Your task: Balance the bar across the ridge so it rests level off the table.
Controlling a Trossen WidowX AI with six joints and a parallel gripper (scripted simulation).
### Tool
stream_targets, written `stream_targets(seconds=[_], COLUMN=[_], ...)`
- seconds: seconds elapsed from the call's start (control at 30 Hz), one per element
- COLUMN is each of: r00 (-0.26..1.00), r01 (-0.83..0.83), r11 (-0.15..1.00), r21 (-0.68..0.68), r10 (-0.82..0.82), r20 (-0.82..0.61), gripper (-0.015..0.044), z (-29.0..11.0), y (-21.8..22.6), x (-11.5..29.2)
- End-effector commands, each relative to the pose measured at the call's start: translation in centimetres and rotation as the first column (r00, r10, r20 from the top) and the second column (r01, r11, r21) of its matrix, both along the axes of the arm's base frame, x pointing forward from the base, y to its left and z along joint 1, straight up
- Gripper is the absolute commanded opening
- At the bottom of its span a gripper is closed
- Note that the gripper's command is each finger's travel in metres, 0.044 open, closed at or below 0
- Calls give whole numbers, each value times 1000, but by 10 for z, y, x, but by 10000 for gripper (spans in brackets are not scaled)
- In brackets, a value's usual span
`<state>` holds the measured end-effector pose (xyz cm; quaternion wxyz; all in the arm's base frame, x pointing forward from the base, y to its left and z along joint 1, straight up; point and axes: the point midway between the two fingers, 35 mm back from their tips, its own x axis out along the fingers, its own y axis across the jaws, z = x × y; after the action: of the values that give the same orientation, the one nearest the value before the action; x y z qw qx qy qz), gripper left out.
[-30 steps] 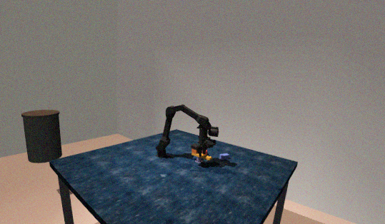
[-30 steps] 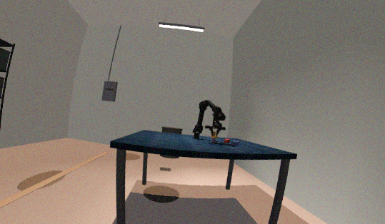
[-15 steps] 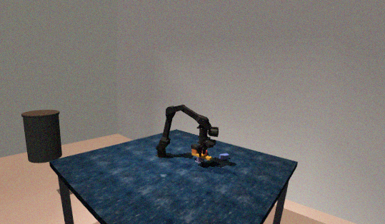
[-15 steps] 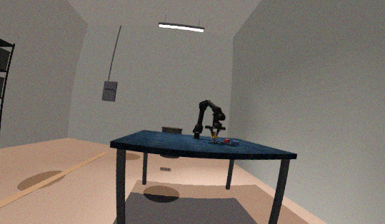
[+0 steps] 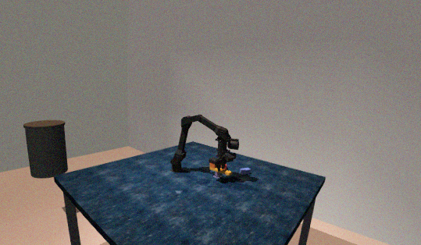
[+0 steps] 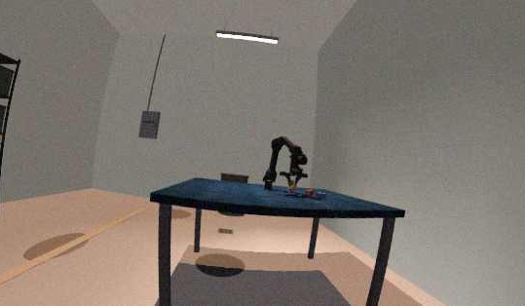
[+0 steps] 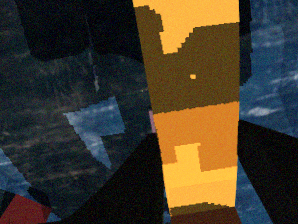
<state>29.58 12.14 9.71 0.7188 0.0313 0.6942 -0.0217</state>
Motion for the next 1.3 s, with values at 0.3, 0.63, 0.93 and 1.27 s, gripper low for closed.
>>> stream_targets(seconds=[0.3,0.63,0.93,1.27], r00=[1000,1000,1000,1000], r01=[-2,-2,-2,-2], r11=[1000,1000,1000,1000], r21=[1,1,1,1], r10=[2,2,2,2], r20=[-4,-4,-4,-4], gripper=[0,0,0,0], z=[-3,-4,-5,-5], y=[0,0,0,0], x=[-1,-1,0,0])
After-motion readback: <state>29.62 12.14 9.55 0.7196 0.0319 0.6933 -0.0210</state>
